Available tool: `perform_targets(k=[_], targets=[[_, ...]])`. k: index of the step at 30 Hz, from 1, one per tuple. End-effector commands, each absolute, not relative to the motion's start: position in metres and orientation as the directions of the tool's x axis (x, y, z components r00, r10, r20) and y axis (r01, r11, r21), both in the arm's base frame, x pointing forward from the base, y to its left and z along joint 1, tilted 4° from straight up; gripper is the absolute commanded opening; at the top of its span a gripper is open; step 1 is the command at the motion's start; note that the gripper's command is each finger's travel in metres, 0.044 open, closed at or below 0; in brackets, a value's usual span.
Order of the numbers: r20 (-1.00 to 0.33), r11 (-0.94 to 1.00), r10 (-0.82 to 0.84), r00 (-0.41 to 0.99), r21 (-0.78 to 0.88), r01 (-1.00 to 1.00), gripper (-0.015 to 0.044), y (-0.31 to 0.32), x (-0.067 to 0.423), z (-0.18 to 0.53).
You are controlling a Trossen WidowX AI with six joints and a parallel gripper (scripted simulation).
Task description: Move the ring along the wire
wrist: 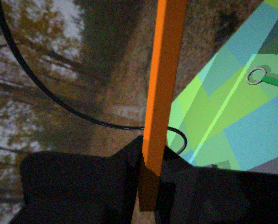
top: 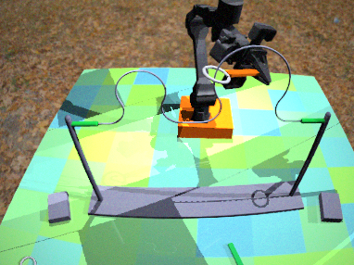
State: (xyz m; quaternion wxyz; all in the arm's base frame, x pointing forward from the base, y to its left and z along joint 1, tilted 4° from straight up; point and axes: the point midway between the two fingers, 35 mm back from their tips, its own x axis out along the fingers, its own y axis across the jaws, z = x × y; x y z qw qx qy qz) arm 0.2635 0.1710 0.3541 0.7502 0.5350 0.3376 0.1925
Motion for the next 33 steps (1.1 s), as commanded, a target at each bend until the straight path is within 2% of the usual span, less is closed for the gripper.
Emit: perform_targets(k=[1,33], targets=[[-0.298,0.37,0.644,0.705,0.927,0.055,-0.015,0.1704,0.2635,0.3587],[-0.381,0.55,0.581,0.719,0.835,-0.001,-0.015,0.1678,0.264,0.352]])
